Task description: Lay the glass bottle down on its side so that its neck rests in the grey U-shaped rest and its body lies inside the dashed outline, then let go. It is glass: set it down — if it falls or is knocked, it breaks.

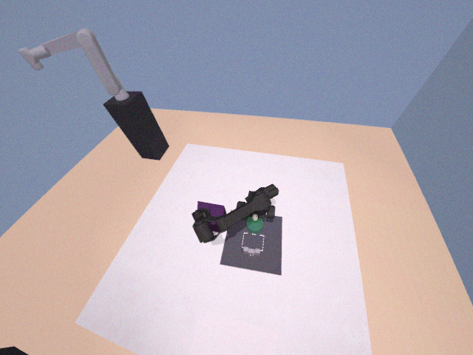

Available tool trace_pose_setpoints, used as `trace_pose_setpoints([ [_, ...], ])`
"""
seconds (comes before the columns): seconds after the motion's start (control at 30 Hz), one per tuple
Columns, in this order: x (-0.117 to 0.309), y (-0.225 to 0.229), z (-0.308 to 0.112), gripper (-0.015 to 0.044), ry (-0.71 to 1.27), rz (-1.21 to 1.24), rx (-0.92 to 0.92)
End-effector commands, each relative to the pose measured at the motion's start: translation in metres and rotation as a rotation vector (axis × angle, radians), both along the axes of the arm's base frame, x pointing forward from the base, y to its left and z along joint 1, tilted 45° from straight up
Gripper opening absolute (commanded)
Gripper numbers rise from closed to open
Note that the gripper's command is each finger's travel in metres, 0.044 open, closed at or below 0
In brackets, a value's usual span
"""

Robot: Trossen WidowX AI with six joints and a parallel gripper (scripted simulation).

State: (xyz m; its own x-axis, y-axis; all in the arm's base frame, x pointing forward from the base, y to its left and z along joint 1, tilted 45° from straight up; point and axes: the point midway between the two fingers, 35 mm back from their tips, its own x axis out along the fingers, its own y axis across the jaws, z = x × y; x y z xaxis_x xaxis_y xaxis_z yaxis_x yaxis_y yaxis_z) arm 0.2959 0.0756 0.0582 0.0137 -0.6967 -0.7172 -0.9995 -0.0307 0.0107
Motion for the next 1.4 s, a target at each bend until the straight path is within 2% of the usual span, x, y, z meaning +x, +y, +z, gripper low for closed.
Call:
trace_pose_setpoints([
  [0.0, 0.000, -0.005, 0.008, 0.0117, 0.000, 0.001, -0.004],
  [1.37, 0.002, -0.025, 0.036, 0.0117, 0.022, -0.014, 0.061],
])
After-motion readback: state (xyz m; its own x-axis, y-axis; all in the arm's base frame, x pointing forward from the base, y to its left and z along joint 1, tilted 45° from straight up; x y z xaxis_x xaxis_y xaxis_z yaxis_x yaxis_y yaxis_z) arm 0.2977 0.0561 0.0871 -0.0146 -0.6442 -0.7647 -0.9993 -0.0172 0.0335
